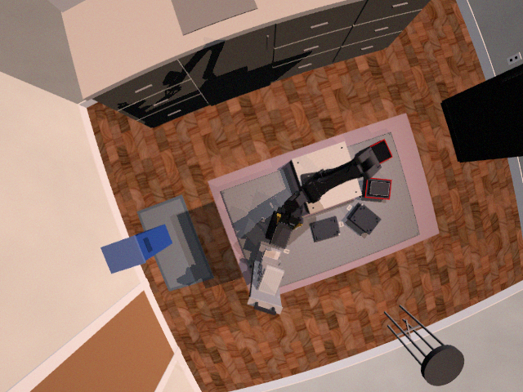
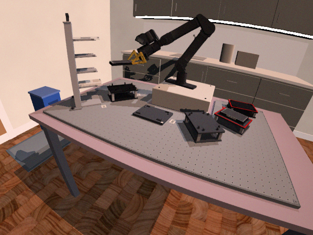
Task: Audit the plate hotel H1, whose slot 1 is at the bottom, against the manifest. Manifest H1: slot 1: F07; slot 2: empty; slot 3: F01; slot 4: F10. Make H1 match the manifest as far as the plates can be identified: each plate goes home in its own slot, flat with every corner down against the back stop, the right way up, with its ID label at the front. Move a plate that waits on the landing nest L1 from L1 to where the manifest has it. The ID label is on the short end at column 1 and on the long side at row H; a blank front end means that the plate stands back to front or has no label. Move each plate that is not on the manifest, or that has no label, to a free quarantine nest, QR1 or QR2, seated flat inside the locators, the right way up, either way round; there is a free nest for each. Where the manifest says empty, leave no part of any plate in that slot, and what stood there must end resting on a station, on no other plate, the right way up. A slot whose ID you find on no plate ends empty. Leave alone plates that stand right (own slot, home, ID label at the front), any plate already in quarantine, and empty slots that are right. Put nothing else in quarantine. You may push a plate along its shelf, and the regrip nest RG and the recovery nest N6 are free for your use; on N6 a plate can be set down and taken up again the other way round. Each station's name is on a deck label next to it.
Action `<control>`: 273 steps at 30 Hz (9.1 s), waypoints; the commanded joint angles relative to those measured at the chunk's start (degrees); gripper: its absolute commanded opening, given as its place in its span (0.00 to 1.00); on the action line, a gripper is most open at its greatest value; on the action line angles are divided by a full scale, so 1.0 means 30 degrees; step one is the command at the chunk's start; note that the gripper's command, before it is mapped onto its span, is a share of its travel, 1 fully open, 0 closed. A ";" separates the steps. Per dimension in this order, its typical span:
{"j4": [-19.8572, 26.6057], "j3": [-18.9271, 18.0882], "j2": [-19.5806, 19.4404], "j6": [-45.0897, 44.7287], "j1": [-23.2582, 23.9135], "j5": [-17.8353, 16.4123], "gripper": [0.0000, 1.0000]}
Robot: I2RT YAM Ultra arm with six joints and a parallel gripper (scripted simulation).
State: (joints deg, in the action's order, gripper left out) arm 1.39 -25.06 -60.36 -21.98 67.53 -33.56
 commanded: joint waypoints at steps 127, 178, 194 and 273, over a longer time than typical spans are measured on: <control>0.5812 -0.5296 0.0779 0.0411 -0.0628 0.0394 0.86; 0.3647 -0.6968 -0.2269 0.1964 -0.2964 0.2303 0.86; 0.3102 -0.7557 -0.3242 0.2322 -0.3539 0.2780 0.86; 0.1034 -0.9377 -0.6732 0.3275 -0.5139 0.4121 0.86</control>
State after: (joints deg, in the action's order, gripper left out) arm 5.48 -52.62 -80.73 -12.43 52.16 -21.21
